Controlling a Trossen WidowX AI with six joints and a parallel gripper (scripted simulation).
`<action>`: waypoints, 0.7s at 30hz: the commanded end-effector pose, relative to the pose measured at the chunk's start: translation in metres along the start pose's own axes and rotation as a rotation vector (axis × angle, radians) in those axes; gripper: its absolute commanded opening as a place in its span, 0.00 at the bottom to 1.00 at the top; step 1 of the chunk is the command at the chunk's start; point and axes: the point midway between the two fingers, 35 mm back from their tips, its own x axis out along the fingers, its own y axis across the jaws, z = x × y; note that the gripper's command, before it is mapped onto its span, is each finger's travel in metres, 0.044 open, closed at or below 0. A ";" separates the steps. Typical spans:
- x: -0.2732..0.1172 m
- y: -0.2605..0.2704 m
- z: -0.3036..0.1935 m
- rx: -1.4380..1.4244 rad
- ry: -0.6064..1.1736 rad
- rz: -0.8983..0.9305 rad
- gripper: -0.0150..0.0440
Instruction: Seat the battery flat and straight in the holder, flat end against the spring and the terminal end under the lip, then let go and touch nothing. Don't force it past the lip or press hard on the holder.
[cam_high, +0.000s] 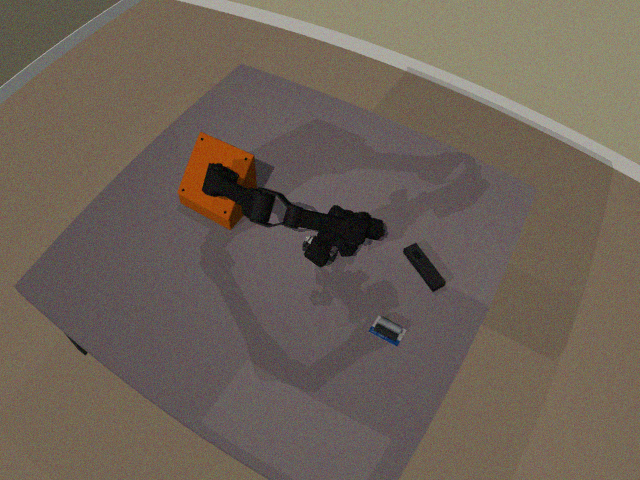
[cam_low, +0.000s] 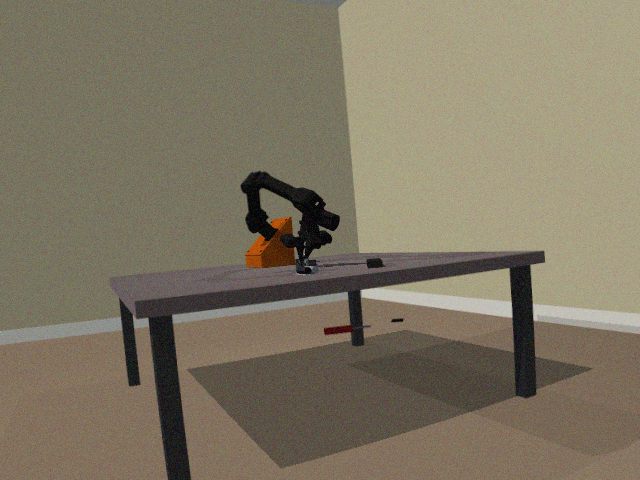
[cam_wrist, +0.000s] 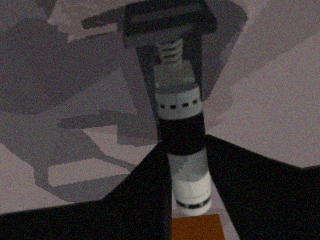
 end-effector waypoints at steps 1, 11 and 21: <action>0.002 0.000 0.001 0.005 0.027 0.004 0.36; 0.001 0.000 0.005 0.005 0.030 0.003 0.36; -0.001 0.000 0.010 0.005 0.030 0.002 0.36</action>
